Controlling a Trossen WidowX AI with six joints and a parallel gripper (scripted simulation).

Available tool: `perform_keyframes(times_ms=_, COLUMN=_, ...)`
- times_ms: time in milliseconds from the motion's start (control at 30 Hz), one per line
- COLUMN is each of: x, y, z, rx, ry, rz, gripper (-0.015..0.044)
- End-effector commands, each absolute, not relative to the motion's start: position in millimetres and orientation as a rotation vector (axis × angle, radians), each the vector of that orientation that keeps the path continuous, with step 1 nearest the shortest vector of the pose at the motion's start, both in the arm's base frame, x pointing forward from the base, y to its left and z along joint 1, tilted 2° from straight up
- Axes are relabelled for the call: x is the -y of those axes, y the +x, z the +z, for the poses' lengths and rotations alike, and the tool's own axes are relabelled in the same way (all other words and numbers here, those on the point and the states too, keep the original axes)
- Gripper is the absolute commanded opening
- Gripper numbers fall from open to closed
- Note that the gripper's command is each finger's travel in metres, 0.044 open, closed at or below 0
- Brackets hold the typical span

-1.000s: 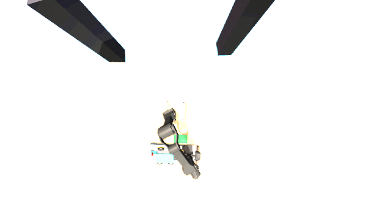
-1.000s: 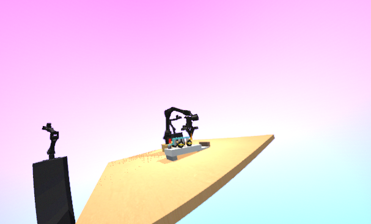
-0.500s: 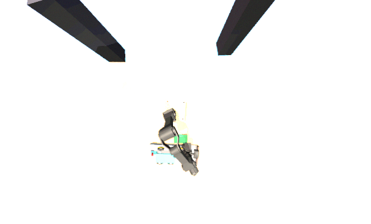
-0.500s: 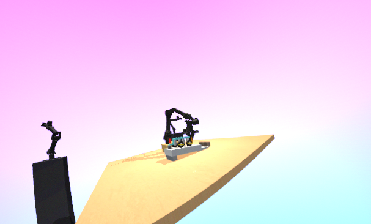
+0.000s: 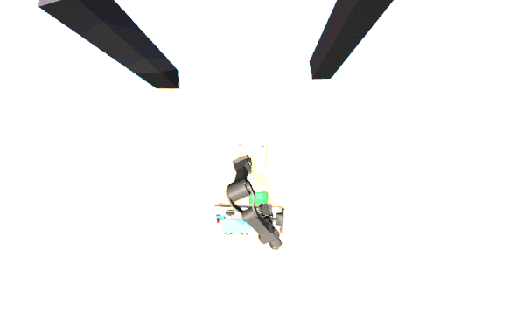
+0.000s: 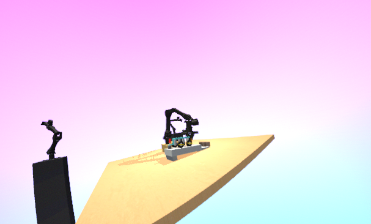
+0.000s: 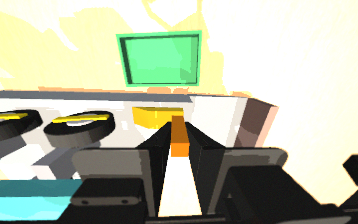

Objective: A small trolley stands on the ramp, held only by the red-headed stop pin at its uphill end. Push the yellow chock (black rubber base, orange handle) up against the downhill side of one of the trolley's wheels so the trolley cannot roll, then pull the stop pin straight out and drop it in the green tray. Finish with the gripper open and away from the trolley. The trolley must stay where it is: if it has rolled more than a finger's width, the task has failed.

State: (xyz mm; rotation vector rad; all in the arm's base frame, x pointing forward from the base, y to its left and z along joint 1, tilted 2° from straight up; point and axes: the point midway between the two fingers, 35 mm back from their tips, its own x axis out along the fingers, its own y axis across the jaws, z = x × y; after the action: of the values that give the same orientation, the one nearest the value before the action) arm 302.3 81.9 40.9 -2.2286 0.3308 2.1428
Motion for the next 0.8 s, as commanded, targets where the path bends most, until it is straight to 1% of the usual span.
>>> perform_keyframes(times_ms=0, x=-76, y=301, z=42, rx=-0.335, ry=-2.239, rz=2.137, gripper=0.0)
perform_keyframes(times_ms=767, x=-61, y=299, z=44, rx=-0.336, ry=-2.24, rz=2.138, gripper=0.0)
